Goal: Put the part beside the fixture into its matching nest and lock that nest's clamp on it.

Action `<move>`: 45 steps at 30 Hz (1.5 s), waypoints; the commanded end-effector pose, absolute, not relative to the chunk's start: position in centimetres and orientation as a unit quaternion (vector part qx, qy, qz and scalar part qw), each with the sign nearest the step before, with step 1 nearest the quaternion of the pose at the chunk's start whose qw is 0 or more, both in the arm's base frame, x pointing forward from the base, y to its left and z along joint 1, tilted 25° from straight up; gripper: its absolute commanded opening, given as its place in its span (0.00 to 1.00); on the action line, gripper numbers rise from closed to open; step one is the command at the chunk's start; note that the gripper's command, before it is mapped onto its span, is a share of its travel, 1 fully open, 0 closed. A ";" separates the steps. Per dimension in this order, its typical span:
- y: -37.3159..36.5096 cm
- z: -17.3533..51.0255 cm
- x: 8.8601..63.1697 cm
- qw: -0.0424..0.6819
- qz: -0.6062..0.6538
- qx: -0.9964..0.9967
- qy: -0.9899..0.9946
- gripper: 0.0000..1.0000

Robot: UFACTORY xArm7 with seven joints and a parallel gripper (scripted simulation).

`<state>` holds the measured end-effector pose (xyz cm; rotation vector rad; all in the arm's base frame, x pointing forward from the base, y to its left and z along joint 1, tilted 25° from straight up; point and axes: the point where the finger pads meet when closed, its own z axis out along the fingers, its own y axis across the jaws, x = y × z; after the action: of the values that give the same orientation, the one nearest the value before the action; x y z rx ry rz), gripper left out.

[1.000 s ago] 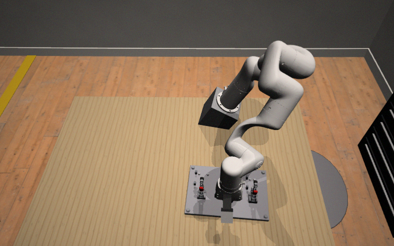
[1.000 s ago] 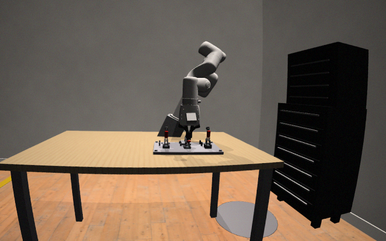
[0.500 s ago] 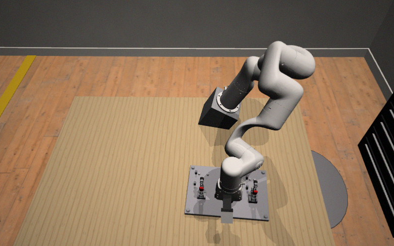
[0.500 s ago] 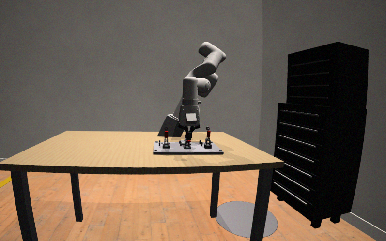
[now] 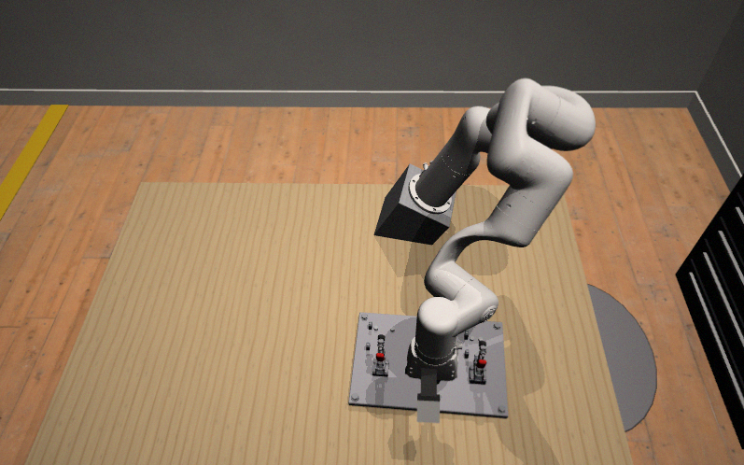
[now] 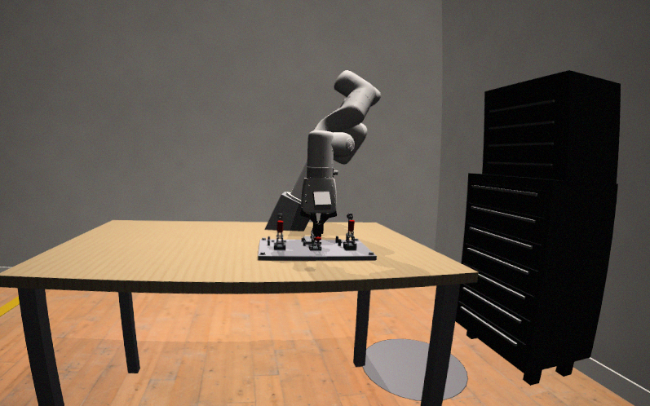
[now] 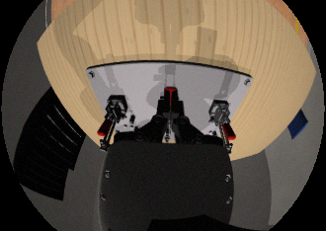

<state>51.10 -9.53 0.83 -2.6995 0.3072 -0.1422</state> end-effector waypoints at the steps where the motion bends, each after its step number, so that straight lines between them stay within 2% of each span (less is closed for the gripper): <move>1: -9.7 1.0 51.2 0.208 -0.053 -0.970 0.111 0.00; 45: -9.6 0.6 51.3 0.208 -0.053 -0.970 0.111 0.00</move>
<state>51.16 -9.37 0.46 -2.6995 0.3073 -0.1424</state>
